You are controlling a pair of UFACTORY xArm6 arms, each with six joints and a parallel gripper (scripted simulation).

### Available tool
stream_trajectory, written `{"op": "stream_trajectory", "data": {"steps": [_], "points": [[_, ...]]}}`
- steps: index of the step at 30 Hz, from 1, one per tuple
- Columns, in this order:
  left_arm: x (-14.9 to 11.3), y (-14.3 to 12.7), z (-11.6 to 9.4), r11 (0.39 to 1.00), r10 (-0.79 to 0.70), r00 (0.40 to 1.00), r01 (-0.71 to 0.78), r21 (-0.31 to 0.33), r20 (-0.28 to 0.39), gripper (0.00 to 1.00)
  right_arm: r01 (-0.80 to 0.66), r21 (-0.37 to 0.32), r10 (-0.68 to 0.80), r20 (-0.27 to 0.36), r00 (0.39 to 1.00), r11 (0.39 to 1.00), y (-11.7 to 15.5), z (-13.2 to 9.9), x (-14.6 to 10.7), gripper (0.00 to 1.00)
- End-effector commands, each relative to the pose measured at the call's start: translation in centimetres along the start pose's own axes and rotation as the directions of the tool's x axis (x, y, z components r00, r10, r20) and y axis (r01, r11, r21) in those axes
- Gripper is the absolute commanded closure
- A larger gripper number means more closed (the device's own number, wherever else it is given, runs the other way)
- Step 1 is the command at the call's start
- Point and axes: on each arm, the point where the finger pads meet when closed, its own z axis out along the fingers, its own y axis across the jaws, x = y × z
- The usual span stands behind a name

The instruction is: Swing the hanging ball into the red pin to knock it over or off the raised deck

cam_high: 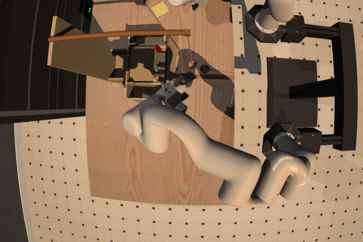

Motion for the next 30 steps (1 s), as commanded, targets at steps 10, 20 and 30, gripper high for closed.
{"op": "stream_trajectory", "data": {"steps": [10,20,30], "points": [[1.7,2.2,-2.1,0.952,0.301,0.953,-0.297,-0.082,0.046,0.0,-0.242,-0.047,0.227,-0.217,0.949,0.969,-8.4,8.3,2.4,0.0],[3.0,3.8,-3.3,0.866,0.487,0.873,-0.478,-0.146,0.036,0.0,-0.402,-0.045,0.359,-0.366,0.858,0.914,-13.0,13.8,6.4,0.0],[4.3,5.3,-4.3,0.749,0.645,0.764,-0.631,-0.203,0.002,0.0,-0.542,-0.019,0.462,-0.498,0.734,0.84,-16.4,18.5,11.6,0.0]]}}
